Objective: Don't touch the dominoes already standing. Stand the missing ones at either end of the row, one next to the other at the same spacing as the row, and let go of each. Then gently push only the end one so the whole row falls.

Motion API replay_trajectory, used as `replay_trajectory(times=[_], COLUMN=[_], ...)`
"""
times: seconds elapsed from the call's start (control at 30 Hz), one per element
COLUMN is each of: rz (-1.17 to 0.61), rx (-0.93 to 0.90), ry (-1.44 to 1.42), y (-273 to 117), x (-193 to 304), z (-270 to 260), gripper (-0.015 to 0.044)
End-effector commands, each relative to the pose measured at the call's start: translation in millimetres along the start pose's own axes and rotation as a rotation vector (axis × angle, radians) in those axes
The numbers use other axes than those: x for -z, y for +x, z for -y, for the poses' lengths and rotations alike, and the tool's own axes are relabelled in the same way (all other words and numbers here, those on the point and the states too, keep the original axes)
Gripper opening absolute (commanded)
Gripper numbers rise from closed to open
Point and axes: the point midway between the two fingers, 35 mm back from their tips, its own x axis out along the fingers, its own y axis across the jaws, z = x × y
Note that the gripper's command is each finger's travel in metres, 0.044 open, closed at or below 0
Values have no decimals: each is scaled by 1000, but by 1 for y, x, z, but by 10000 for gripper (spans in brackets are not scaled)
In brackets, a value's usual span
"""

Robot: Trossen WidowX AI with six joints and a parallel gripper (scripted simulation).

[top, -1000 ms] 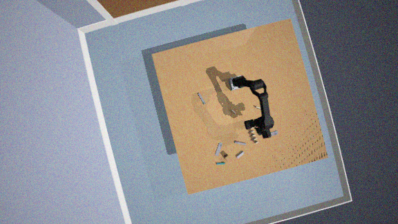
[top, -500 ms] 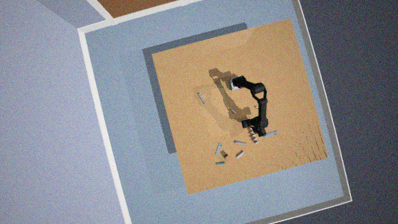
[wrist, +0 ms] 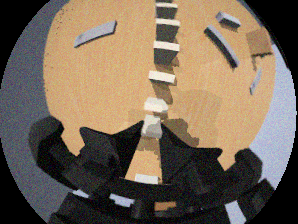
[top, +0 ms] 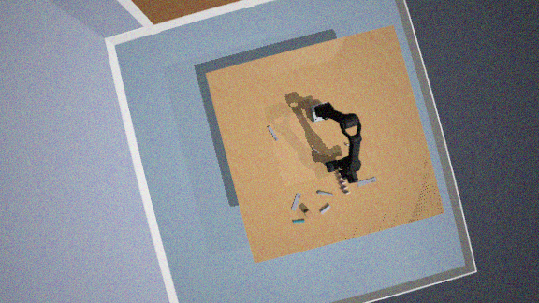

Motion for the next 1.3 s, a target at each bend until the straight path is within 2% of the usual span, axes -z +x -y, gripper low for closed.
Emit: replay_trajectory(times=[0.0,0.4,0.53,0.8,1.03,1.27], rz=[1,1,1,1,1,0], rx=[-2,-2,-2,0,0,-10], ry=[5,5,4,0,-16,-640], y=[1,1,-9,-127,-130,-82], x=[0,0,-2,-1,0,41], z=[0,0,0,0,-2,-92], gripper=[133,440,440,440,440,440])
